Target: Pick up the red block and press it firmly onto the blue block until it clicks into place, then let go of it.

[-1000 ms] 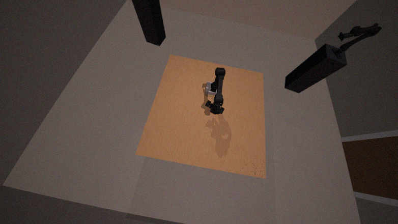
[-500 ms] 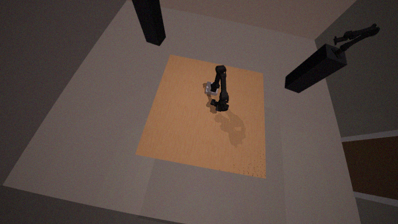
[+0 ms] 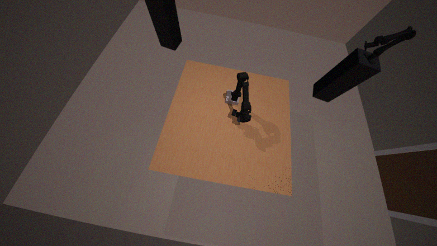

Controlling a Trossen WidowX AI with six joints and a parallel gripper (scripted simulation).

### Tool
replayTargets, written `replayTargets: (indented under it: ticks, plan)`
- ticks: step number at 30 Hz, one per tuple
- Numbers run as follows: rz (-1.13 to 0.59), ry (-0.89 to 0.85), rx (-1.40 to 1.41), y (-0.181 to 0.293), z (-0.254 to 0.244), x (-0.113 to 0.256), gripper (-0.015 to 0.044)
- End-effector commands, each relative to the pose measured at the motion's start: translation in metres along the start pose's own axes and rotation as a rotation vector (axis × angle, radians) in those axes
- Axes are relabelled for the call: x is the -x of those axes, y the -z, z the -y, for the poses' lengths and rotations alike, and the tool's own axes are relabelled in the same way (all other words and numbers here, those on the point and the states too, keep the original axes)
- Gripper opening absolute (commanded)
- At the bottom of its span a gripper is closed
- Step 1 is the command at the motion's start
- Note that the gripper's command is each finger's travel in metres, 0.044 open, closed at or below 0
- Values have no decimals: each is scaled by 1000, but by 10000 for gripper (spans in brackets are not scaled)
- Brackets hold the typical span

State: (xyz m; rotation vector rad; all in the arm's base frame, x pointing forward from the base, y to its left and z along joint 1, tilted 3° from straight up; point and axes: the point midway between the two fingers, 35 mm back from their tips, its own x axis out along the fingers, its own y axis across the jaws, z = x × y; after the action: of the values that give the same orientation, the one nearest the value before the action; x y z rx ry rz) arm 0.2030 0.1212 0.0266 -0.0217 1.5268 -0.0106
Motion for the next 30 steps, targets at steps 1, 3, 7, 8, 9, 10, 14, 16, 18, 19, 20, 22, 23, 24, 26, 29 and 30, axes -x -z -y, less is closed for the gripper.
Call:
replayTargets:
  ticks: [1,3,7,8,9,10,14,16,18,19,20,22,23,24,26,29,30]
  plan:
    - [3,3,-4,0,1,-5,0]
    - [3,3,-4,0,1,-9,0]
    - [3,3,-4,-1,0,-13,0]
    - [3,3,-4,-1,0,-13,0]
    - [3,3,-4,-1,0,-13,0]
    - [3,3,-4,-1,0,-13,0]
    - [3,3,-4,-1,0,-13,0]
    - [3,3,-4,-1,0,-13,0]
    - [3,3,-4,-1,0,-14,0]
    - [3,3,-4,-1,0,-15,0]
    - [3,3,-4,-1,0,-16,0]
    - [3,3,-4,-1,0,-16,0]
    - [3,3,-4,-1,0,-16,0]
    - [3,3,-4,-1,0,-16,0]
    - [3,3,-4,-1,0,-17,0]
    - [3,3,-4,-1,0,-20,0]
    - [-1,1,-2,0,0,-17,0]
